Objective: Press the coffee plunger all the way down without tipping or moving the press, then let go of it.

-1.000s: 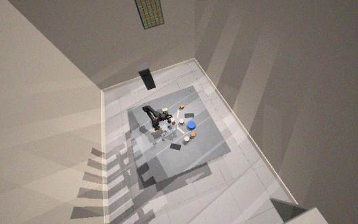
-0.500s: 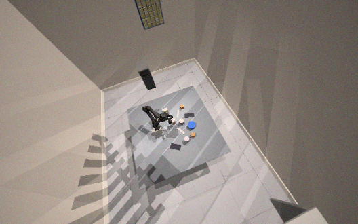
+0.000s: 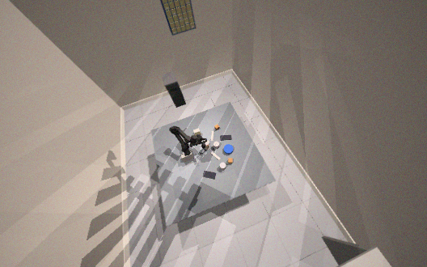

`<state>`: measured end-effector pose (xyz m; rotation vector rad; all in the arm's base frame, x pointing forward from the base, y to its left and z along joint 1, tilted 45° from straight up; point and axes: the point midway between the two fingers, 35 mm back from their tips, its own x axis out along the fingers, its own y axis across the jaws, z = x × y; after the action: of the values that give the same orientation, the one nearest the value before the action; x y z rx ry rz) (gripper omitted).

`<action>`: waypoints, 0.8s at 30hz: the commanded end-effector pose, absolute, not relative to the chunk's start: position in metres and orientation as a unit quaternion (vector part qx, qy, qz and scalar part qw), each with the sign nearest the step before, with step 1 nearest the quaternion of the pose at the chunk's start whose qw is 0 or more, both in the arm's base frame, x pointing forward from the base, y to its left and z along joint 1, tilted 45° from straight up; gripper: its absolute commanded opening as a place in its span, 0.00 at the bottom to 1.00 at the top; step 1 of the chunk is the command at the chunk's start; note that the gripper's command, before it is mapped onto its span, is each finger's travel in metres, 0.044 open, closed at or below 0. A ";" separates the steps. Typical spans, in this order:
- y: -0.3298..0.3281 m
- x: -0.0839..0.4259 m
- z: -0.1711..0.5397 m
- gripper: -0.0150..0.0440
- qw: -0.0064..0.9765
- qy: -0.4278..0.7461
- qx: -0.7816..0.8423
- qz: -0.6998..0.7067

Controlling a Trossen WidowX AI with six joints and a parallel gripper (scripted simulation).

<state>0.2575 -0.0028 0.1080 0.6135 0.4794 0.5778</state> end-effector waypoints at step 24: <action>0.029 0.261 0.078 0.46 0.877 0.237 0.315 0.274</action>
<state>0.2646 0.0212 0.0856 0.6240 0.4579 0.5615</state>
